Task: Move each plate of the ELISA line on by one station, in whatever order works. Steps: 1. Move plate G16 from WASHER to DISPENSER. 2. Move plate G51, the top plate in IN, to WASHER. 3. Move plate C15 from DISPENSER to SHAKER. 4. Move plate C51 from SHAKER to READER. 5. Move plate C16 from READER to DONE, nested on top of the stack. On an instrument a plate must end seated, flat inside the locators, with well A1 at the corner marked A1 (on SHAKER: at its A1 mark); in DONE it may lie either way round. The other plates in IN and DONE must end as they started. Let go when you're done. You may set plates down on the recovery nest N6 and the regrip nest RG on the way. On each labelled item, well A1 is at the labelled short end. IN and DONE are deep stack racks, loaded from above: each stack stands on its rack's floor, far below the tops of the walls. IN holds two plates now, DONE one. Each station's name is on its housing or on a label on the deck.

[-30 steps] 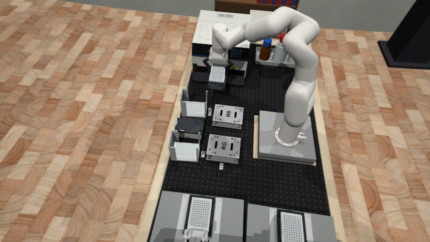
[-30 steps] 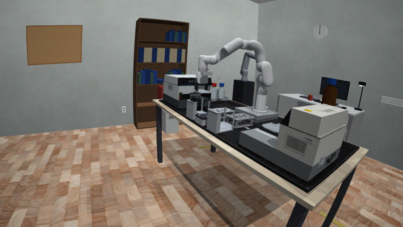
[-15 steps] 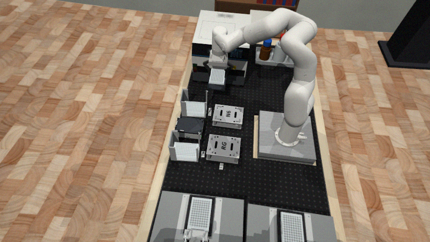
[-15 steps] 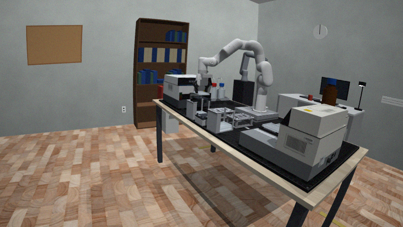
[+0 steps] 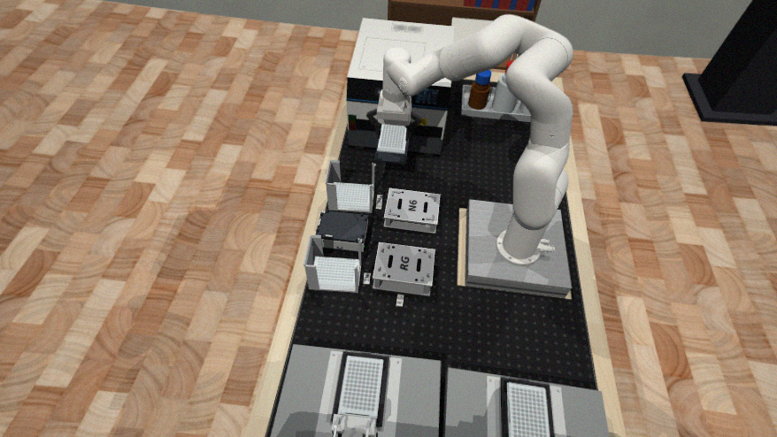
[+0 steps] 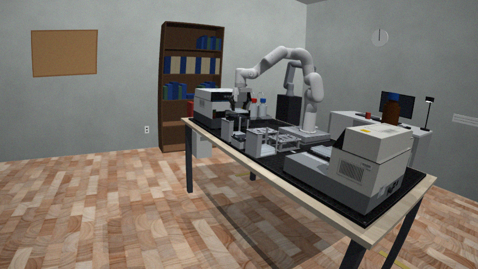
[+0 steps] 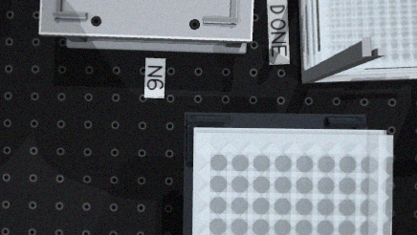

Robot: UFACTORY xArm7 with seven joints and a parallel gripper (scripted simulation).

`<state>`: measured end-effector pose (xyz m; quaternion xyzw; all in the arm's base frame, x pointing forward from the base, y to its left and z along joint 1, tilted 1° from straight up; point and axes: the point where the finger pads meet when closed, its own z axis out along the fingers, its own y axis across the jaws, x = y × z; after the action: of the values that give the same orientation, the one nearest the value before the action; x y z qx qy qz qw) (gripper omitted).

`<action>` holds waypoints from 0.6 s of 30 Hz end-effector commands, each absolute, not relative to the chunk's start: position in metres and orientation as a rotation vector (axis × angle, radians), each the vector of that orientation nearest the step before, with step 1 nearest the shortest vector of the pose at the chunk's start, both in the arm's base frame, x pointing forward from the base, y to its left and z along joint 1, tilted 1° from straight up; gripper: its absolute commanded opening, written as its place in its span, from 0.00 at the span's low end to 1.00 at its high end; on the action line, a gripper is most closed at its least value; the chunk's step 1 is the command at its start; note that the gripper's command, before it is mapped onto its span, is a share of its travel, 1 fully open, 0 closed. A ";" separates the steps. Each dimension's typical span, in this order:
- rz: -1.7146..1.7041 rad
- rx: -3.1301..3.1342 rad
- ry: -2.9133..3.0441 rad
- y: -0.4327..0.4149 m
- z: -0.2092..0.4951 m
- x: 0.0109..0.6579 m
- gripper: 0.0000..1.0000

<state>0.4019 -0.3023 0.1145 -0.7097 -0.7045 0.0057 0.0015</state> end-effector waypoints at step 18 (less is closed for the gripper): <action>0.016 -2.231 -2.215 -0.303 0.100 0.403 0.00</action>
<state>0.4017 -0.3024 0.1023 -0.7097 -0.7044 0.0057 0.0014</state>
